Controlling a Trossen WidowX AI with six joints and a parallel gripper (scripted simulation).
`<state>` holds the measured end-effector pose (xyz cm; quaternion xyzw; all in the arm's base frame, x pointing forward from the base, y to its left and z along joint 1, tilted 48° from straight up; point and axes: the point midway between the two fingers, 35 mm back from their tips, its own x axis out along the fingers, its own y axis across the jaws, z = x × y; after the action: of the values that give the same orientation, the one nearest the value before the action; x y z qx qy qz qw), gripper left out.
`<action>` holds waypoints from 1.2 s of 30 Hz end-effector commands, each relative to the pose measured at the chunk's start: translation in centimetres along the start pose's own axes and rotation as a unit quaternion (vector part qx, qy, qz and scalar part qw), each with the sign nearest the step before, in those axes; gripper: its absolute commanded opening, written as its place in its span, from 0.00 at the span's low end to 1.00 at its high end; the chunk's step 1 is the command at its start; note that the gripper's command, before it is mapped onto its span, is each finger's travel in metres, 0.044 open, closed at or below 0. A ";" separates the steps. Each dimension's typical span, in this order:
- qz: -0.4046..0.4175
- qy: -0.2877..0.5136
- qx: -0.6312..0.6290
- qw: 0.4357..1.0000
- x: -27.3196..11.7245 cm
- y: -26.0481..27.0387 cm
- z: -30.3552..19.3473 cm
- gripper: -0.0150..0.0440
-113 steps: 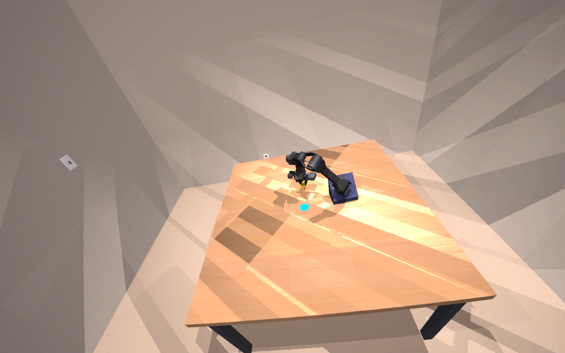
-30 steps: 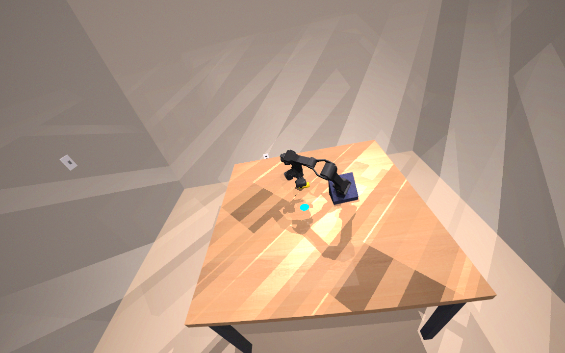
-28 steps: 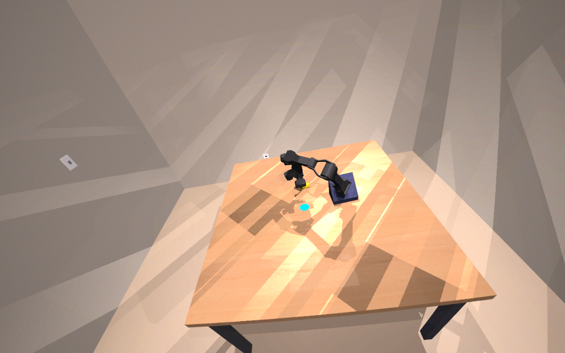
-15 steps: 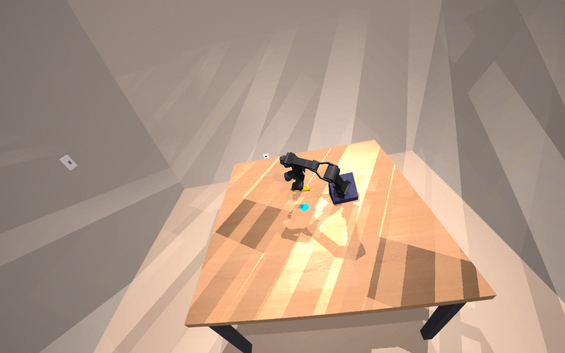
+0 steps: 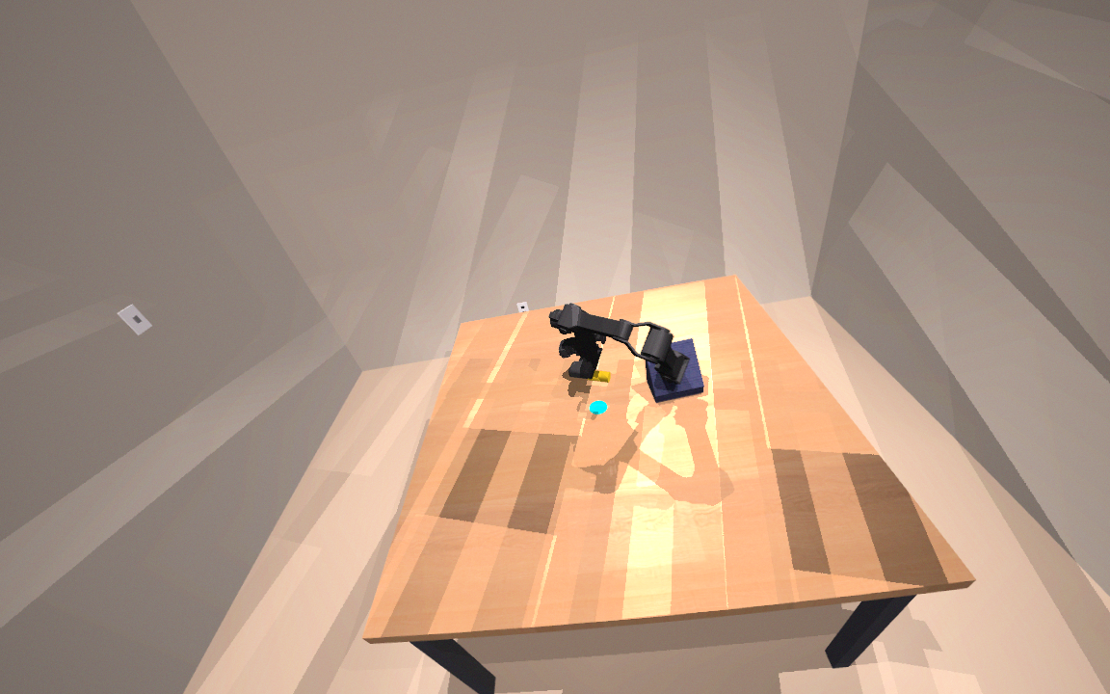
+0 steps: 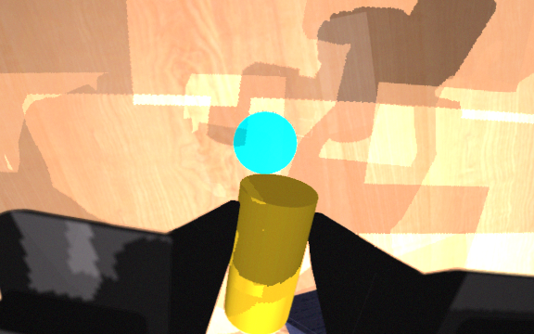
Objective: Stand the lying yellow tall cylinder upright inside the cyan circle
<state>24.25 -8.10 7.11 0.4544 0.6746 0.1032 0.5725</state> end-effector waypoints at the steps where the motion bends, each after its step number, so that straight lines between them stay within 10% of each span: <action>1: -0.004 -0.006 0.003 1.000 -0.1 0.2 -0.2 0.43; 36: -0.084 -0.074 -0.002 0.994 0.8 0.3 -1.8 0.43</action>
<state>22.98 -6.66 7.25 0.4067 0.6691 0.0304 0.6213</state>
